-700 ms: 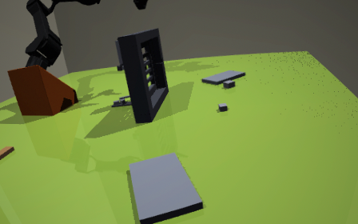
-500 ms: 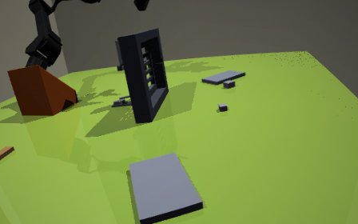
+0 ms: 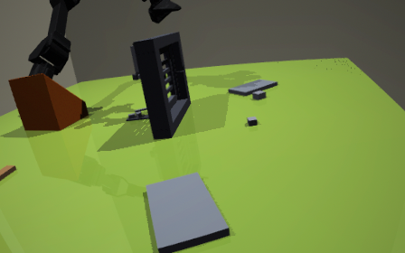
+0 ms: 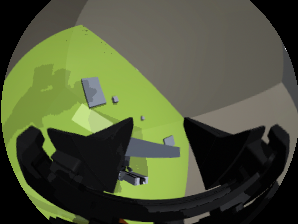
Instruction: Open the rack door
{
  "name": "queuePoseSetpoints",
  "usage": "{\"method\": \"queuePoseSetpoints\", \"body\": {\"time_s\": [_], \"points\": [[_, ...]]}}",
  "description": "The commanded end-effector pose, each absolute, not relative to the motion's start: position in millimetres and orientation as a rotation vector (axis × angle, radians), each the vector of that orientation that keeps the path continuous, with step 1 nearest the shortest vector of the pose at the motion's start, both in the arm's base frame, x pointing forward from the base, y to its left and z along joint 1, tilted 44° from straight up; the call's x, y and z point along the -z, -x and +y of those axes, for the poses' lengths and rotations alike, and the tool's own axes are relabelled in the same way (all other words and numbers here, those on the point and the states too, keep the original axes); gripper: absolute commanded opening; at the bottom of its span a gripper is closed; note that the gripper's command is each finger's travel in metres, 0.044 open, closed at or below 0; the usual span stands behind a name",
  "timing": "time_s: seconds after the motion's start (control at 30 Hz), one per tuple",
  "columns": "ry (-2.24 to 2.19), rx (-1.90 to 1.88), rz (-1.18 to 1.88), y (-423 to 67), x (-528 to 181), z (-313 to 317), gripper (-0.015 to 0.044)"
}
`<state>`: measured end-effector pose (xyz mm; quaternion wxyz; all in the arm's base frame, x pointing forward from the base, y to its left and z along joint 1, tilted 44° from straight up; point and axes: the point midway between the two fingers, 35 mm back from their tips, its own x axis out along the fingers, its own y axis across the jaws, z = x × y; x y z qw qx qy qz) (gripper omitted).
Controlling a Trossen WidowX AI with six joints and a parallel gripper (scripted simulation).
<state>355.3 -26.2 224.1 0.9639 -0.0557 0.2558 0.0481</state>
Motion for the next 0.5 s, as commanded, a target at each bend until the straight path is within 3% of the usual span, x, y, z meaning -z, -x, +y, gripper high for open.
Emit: {"method": "queuePoseSetpoints", "body": {"time_s": [0.0, 0.47], "points": [[0.113, -0.13, 0.609, -356.3, -209.2, -30.9, 0.0292], [0.033, -0.307, 0.97, -343.0, -155.1, -43.5, 0.0292]]}}
